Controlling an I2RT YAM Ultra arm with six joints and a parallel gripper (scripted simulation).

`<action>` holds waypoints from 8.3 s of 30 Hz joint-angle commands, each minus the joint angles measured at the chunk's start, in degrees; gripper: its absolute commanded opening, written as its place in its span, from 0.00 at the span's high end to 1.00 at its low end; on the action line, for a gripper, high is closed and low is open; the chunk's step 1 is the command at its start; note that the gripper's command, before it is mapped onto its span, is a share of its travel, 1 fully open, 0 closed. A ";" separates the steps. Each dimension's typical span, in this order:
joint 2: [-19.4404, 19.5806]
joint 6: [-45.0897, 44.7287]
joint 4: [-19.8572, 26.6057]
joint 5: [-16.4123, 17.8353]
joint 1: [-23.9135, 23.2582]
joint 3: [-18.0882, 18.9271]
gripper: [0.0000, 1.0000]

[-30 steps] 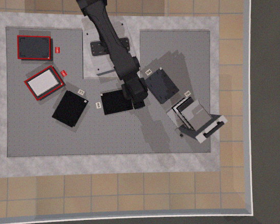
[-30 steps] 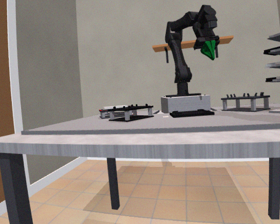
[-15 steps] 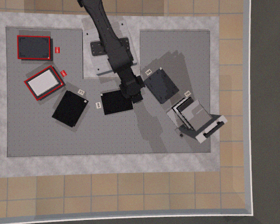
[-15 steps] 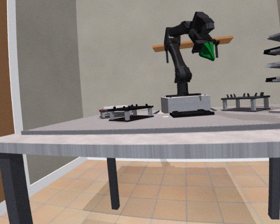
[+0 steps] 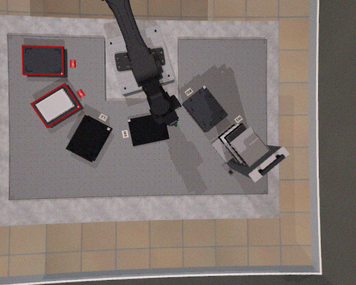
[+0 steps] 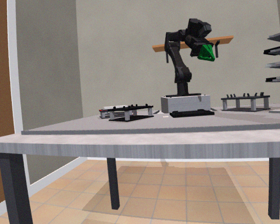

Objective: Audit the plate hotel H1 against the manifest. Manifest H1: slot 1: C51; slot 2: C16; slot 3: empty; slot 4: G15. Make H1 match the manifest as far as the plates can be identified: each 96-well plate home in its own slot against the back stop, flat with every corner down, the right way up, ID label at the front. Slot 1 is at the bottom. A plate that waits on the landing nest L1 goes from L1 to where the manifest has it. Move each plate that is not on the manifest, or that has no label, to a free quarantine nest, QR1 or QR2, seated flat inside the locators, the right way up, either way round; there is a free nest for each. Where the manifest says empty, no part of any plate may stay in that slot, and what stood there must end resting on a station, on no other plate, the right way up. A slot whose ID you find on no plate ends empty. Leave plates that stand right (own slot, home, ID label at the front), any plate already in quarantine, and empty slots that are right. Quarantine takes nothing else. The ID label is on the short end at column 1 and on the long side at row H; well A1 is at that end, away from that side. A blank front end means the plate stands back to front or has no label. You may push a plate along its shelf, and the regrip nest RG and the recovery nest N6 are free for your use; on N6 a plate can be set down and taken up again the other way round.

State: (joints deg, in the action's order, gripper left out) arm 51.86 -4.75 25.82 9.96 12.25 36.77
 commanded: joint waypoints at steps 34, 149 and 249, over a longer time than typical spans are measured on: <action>-5.83 3.52 -15.76 -9.60 16.95 -7.76 1.00; 6.16 18.51 -4.22 -35.92 46.96 12.37 0.00; 18.91 14.91 -20.98 -30.28 40.43 9.86 0.00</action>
State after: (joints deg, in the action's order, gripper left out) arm 70.96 10.26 5.63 -20.32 52.71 46.33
